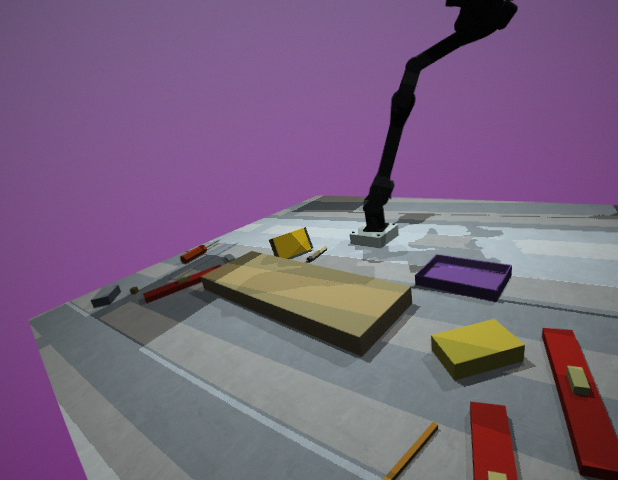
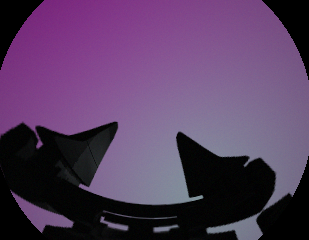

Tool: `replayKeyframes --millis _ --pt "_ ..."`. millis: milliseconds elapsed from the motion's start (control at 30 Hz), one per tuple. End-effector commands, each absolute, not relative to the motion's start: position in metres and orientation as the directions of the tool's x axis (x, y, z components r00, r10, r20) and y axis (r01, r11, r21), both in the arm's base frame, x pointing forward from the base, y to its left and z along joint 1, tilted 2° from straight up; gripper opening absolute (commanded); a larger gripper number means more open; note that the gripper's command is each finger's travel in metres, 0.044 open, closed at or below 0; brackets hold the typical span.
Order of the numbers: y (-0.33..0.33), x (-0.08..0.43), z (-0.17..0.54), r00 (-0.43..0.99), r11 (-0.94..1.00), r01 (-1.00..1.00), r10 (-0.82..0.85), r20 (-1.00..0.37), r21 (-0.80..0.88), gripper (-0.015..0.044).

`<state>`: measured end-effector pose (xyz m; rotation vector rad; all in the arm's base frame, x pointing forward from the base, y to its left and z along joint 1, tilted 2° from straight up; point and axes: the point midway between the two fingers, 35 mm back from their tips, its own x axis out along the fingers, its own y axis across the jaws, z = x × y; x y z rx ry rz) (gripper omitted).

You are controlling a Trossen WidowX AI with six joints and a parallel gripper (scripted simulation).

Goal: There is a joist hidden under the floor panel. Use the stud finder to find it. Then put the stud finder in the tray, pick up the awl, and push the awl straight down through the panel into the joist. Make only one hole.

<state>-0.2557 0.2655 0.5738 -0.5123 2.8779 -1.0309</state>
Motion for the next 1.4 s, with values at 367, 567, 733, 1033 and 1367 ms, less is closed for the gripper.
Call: replayKeyframes --millis 367,567,733,1033,1367 --pt "0.34 -0.189 0.582 -0.976 0.634 -0.176 -0.014 0.217 -0.753 0.044" --pt "0.384 -0.133 0.578 -0.938 0.553 -0.123 0.205 0.278 -0.824 0.044" --pt "0.413 -0.084 0.569 -0.882 0.434 -0.113 0.37 0.292 -0.894 0.044" --pt "0.448 0.05 0.541 -0.646 0.34 -0.042 0.708 0.285 -0.939 0.044" --pt "0.43 0.198 0.506 -0.273 0.235 -0.012 0.934 0.229 -0.972 0.044"
